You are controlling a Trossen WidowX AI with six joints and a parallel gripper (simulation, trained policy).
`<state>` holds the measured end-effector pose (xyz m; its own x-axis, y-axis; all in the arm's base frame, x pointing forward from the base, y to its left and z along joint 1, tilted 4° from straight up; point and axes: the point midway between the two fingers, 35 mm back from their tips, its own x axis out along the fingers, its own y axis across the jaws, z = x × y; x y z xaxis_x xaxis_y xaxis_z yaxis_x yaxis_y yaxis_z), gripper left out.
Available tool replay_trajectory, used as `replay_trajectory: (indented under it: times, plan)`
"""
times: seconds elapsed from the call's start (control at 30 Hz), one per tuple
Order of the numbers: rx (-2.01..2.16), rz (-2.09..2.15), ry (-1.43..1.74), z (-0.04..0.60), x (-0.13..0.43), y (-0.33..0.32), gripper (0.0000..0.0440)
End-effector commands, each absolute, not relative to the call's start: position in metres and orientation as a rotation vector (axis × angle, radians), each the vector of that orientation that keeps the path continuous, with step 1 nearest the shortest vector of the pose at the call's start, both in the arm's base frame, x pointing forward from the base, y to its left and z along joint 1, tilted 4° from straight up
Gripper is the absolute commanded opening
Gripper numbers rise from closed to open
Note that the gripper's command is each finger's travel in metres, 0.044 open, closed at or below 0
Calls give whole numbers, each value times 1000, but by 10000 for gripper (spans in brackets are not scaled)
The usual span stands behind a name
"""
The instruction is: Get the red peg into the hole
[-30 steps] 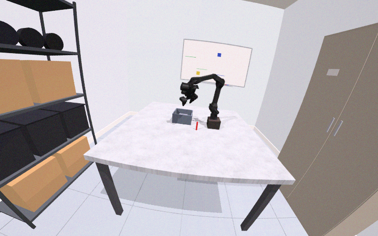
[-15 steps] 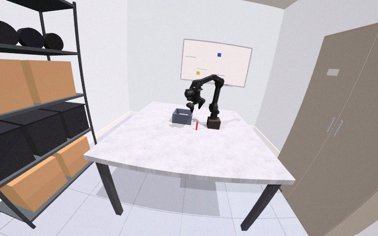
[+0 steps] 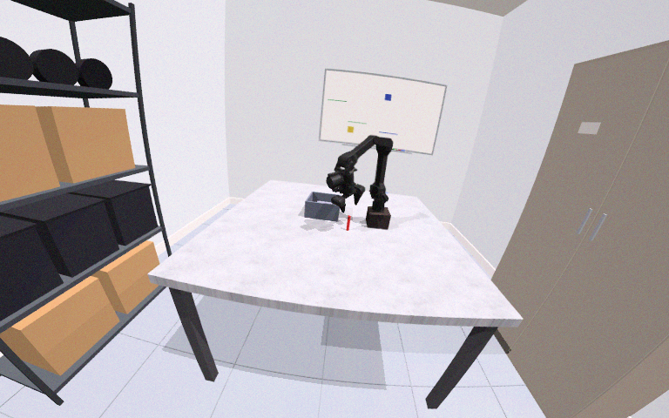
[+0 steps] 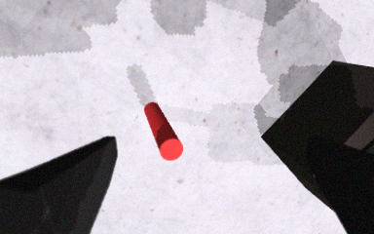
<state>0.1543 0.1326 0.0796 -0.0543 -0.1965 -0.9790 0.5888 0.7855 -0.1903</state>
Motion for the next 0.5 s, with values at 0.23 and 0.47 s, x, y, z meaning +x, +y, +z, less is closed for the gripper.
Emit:
replay_trajectory:
  times: [0.23, 0.47]
  plan:
    - [371, -653, 1507, 26, 157, 140, 440]
    - [393, -638, 1494, -3, 159, 141, 437]
